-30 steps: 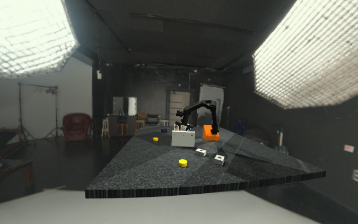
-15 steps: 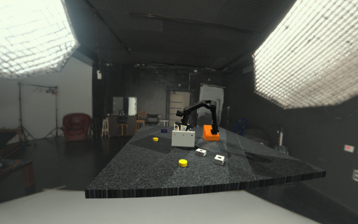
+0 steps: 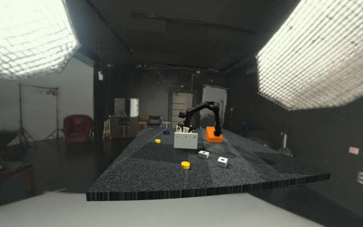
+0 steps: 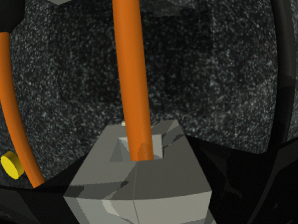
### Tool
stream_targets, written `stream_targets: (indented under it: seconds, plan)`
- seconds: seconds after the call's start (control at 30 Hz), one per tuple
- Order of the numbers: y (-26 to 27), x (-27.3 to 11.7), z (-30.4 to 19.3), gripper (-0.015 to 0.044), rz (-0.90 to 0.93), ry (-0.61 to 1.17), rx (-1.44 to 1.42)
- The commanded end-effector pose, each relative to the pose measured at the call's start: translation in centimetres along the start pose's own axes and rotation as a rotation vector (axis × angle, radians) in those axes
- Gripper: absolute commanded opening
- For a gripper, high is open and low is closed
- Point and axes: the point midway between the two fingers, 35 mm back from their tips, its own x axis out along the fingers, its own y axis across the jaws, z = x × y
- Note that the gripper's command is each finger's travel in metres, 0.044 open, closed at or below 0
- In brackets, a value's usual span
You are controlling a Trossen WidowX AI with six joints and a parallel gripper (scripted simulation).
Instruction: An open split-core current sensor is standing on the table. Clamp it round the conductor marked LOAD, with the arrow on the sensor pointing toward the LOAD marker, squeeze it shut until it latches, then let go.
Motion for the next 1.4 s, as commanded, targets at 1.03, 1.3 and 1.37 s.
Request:
stream_targets:
  seconds: [1.03, 1.3, 1.37]
  plan:
    - [-0.11, -0.09, 0.02, 0.0, -0.041, 0.0, -0.001]
    - [-0.18, 0.16, 0.02, 0.0, -0.043, 0.0, 0.0]
    - [-0.24, 0.41, 0.01, 0.0, -0.042, 0.001, 0.0]
